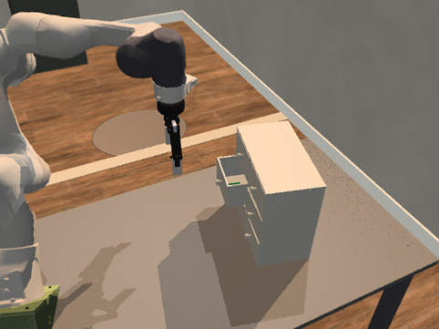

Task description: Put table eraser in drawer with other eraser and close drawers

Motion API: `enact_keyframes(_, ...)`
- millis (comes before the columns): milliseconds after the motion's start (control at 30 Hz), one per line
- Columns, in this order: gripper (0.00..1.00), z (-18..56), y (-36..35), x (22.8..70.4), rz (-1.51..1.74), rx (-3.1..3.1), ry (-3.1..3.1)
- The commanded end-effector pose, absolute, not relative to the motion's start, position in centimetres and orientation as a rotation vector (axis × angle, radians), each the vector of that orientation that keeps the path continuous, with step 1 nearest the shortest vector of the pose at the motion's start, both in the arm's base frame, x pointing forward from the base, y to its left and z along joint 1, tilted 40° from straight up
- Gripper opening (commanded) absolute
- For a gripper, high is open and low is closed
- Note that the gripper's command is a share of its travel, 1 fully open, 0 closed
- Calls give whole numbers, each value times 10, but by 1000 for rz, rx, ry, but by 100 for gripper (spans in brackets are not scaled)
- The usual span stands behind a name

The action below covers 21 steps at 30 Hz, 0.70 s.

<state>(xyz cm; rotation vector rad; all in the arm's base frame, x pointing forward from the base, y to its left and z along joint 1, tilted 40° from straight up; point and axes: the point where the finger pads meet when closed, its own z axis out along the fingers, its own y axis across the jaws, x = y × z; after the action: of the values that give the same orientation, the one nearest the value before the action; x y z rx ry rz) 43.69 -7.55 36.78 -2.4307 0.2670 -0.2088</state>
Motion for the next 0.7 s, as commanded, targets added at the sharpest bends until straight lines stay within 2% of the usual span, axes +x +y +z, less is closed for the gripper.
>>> enact_keyframes(0, 100, 368, -75, 437, -200, -2430, 271)
enact_keyframes(433, 100, 367, -68, 426, -207, -2430, 268)
enact_keyframes(667, 100, 366, -45, 394, -204, -2430, 269)
